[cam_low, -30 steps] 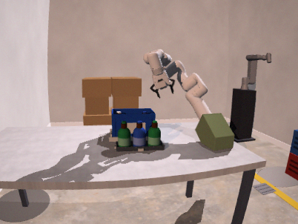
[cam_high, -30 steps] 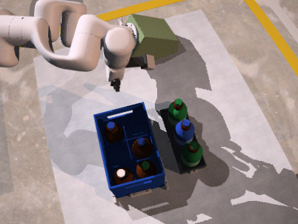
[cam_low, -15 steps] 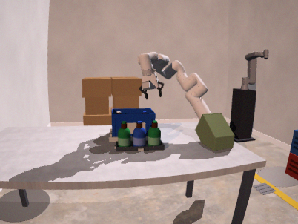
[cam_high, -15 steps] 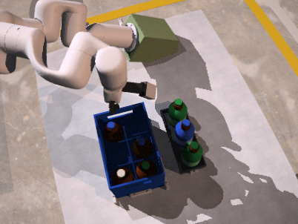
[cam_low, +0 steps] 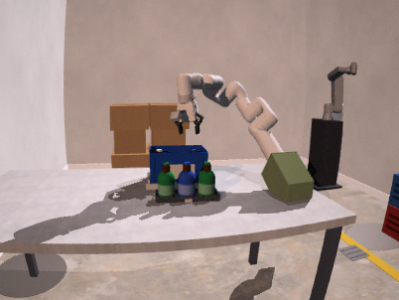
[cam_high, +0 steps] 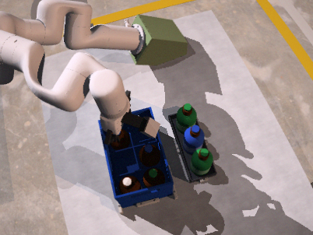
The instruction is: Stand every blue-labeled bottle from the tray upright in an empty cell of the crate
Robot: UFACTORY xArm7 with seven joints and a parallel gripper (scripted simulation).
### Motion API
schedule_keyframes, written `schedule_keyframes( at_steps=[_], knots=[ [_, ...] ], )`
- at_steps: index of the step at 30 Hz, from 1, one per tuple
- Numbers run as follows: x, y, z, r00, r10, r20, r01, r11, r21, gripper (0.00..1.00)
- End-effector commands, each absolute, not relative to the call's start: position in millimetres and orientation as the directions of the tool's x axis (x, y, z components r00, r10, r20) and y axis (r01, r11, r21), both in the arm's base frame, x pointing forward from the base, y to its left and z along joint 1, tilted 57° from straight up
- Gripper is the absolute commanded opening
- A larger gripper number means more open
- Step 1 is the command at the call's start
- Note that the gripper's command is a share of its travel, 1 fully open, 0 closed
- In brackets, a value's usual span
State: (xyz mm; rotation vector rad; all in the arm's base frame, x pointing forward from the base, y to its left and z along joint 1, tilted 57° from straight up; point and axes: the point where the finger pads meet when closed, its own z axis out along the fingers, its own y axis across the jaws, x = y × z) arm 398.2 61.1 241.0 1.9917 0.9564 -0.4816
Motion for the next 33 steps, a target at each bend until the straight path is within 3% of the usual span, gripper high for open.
schedule_keyframes(
  at_steps=[1,10,11,33],
  knots=[
    [440,48,257,0.719,0.446,-0.533,0.688,-0.347,0.637,1.0],
    [456,41,264,0.749,0.445,-0.492,0.65,-0.348,0.675,1.0],
    [456,41,264,0.749,0.445,-0.492,0.65,-0.348,0.675,0.0],
    [456,41,264,0.749,0.445,-0.492,0.65,-0.348,0.675,0.0]
  ],
)
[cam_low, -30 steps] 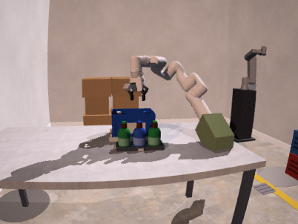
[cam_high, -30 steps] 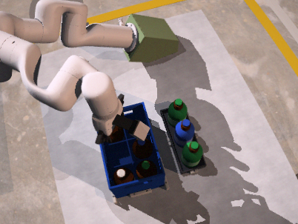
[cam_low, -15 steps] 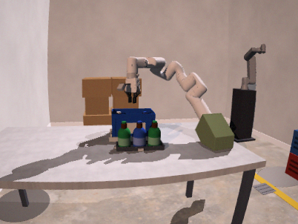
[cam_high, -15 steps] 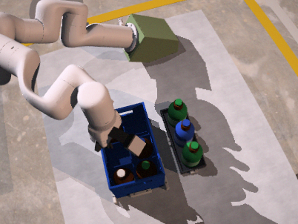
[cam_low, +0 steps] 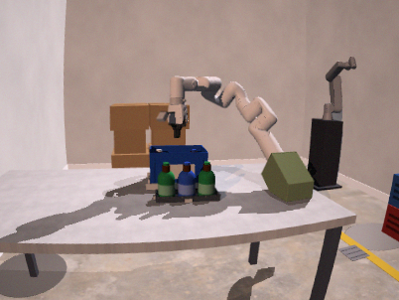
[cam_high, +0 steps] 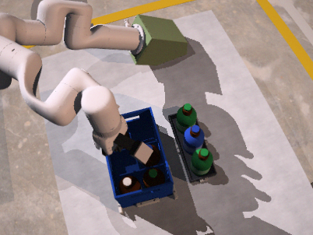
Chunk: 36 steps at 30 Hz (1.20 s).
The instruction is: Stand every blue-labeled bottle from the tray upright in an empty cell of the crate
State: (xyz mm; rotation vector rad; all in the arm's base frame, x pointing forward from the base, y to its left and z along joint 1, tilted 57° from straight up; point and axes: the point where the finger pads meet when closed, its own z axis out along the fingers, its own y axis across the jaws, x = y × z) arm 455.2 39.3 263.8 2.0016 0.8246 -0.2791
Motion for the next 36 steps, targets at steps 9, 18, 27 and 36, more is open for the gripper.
schedule_keyframes(
  at_steps=[9,18,27,36],
  knots=[
    [456,41,264,0.749,0.445,-0.492,0.65,-0.348,0.675,0.0],
    [465,94,199,0.744,0.451,-0.493,0.653,-0.336,0.678,0.0],
    [450,147,106,0.741,0.447,-0.5,0.659,-0.341,0.67,0.65],
    [449,182,48,0.741,0.447,-0.5,0.659,-0.341,0.67,0.65]
  ],
)
